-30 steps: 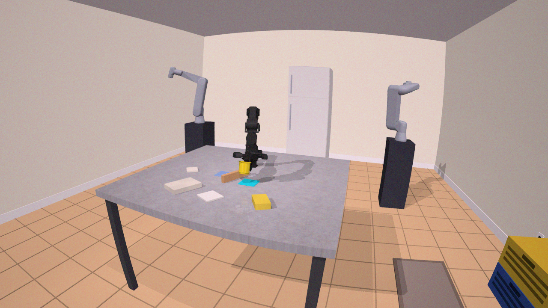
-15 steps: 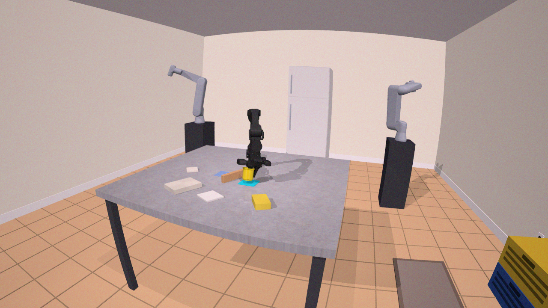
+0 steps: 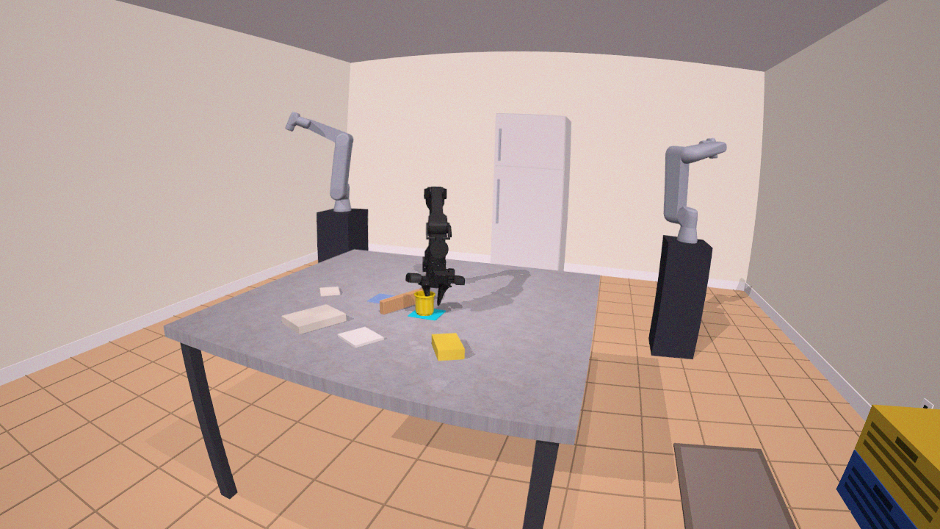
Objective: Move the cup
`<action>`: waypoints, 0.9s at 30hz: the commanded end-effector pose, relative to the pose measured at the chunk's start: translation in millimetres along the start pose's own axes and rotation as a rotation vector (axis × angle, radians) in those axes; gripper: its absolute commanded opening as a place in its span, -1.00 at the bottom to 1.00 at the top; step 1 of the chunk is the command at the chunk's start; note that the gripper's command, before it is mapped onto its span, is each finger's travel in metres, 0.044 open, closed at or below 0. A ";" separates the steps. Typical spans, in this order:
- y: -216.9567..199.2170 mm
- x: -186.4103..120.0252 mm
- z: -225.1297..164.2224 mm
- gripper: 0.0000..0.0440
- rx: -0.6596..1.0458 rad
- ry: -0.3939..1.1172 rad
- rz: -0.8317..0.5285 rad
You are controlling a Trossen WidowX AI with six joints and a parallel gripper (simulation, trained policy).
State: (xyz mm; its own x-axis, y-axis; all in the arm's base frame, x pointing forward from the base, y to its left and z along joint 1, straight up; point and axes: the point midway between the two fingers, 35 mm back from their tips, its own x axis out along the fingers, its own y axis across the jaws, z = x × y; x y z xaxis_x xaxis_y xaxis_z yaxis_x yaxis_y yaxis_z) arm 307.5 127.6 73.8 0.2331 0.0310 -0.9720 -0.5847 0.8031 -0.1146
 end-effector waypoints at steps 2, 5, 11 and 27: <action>1.1 -9.7 -0.4 -0.29 0.010 -0.031 0.016; 2.0 -16.2 -2.9 -0.24 0.015 -0.041 0.026; 2.5 -32.1 -5.5 -0.14 0.029 -0.071 0.040; -9.1 -84.5 1.1 0.68 0.074 -0.197 0.024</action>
State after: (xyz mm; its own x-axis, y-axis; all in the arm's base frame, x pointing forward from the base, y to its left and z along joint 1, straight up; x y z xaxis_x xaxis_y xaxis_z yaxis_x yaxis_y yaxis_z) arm 292.1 119.1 144.8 0.3477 0.1463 -0.9261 -0.5451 0.8352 -0.0728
